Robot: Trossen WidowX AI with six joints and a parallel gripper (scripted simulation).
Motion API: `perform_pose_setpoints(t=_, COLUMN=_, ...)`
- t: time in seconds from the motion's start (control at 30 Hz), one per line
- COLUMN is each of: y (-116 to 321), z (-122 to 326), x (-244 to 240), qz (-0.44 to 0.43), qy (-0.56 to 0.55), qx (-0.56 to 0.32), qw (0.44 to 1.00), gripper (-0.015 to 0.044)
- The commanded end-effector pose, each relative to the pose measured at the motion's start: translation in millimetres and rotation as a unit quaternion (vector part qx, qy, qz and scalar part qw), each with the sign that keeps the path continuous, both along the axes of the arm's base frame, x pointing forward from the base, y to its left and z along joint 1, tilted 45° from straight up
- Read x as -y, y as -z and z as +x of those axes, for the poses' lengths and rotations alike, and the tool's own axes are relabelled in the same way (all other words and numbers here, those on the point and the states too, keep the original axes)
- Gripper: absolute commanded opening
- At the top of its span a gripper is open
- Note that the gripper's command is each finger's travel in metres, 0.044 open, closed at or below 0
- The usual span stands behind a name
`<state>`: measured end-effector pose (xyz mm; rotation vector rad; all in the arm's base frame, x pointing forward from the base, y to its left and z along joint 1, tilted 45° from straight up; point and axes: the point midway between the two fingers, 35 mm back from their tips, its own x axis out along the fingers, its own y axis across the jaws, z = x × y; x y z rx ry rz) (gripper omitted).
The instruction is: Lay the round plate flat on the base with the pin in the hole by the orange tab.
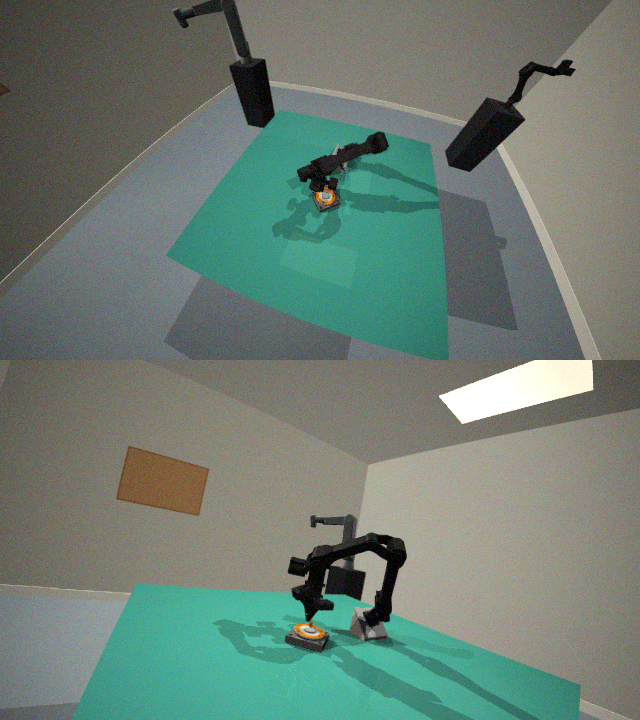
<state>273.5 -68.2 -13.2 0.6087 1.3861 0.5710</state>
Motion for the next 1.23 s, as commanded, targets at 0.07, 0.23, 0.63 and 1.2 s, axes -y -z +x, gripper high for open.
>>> perform_pose_setpoints(t=0.07, y=-0.2, z=-7.8, x=-4.1, qz=0.002, qy=-0.002, qx=-0.006, qw=1.0, gripper=0.0)
perform_pose_setpoints(t=0.23, y=-0.6, z=-9.8, x=-5.6, qz=0.002, qy=-0.002, qx=-0.006, qw=1.0, gripper=0.0)
perform_pose_setpoints(t=0.63, y=-33.6, z=-16.8, x=24.5, qz=0.002, qy=-0.002, qx=-0.007, qw=1.0, gripper=0.0)
perform_pose_setpoints(t=1.2, y=-28.2, z=-16.7, x=19.8, qz=0.006, qy=0.0, qx=-0.01, qw=1.0, gripper=0.0)
